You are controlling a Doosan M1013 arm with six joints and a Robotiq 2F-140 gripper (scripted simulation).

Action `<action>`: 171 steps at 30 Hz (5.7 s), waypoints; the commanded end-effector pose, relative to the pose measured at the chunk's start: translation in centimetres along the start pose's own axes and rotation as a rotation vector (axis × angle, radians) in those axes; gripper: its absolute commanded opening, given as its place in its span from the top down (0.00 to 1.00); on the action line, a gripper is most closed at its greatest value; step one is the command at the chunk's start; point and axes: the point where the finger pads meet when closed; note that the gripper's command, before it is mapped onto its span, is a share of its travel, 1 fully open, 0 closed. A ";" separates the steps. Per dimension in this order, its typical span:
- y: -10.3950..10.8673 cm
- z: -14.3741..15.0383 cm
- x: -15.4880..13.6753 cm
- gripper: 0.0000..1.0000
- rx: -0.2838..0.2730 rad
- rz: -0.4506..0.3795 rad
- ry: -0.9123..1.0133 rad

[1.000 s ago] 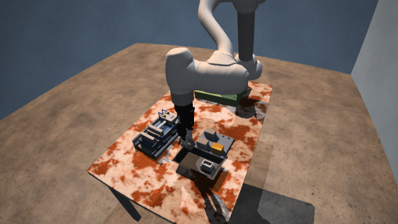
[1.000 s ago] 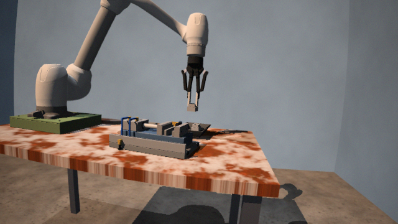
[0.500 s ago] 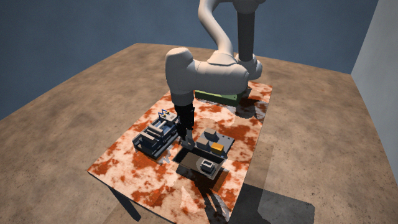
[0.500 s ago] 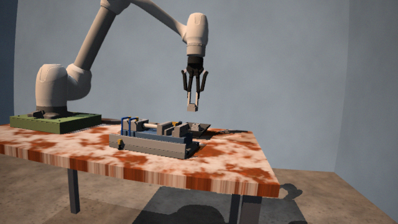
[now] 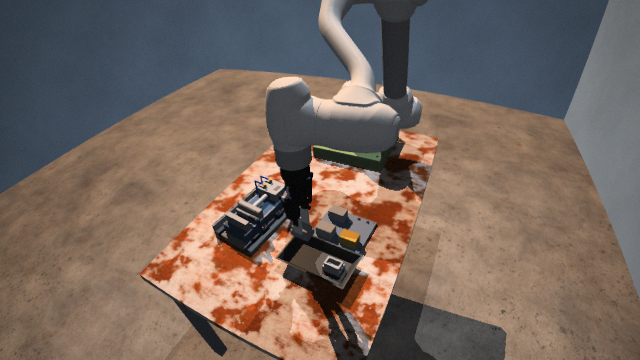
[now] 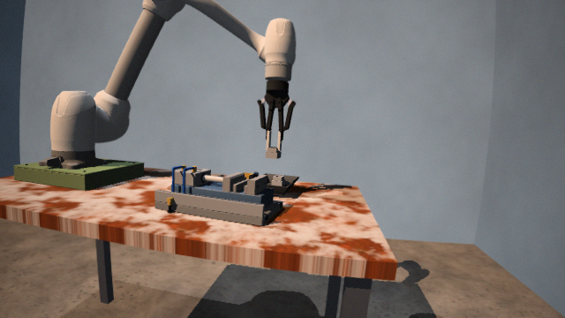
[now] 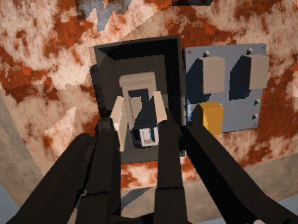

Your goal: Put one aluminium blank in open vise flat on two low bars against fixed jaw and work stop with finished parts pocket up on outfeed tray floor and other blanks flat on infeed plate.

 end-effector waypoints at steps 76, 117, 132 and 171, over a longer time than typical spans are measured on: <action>-10.0 0.0 0.3 1.00 -0.003 -0.001 -0.001; -10.1 0.0 0.3 1.00 -0.003 -0.001 -0.001; -10.1 0.0 0.3 1.00 -0.003 -0.001 -0.001; -10.1 0.0 0.3 1.00 -0.003 -0.001 -0.001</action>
Point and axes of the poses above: the point where the finger pads meet when closed, its own y axis back along the fingers, its own z axis across the jaws, x = y × z, and after that the axes turned 11 degrees about y, right-handed
